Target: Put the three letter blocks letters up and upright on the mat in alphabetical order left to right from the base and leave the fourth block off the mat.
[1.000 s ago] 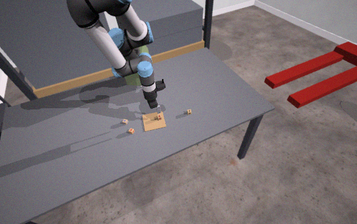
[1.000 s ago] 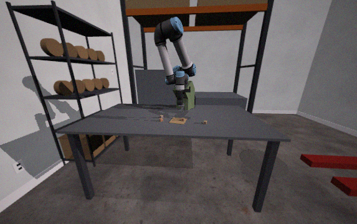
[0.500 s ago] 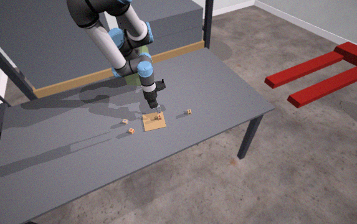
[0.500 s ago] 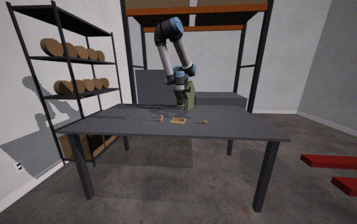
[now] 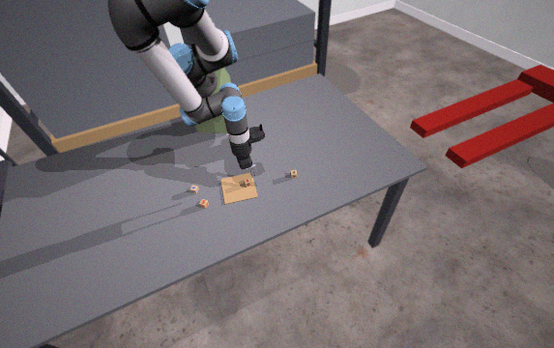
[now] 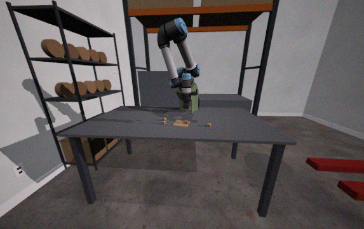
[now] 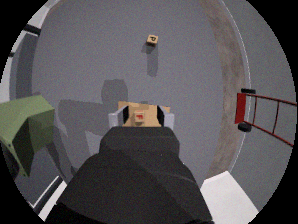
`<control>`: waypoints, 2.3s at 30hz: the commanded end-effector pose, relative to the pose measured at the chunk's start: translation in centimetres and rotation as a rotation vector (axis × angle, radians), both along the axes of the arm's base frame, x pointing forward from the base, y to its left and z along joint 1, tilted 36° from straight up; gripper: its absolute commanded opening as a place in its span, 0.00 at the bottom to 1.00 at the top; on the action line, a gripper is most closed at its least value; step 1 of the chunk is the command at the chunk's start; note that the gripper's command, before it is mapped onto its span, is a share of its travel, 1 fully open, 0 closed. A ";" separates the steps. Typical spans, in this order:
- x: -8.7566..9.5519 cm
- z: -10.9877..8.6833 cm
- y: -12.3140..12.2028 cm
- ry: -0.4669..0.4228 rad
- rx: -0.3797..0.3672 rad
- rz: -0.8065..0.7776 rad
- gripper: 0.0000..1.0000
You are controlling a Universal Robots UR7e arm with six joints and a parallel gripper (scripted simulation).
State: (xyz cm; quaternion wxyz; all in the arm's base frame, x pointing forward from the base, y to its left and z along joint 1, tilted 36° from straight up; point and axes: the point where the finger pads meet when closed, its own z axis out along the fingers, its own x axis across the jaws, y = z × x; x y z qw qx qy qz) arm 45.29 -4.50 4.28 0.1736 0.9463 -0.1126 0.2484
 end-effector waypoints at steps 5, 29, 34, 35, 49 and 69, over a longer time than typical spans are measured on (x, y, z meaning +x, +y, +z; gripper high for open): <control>4.9 -2.2 8.0 -0.046 0.065 -0.118 1.00; 7.3 -4.2 15.7 -0.102 0.097 -0.198 1.00; 7.3 -4.2 15.7 -0.102 0.097 -0.199 1.00; 7.3 -4.2 15.7 -0.102 0.097 -0.199 1.00; 7.3 -4.2 15.7 -0.102 0.097 -0.198 1.00; 7.5 -4.5 15.5 -0.102 0.097 -0.200 1.00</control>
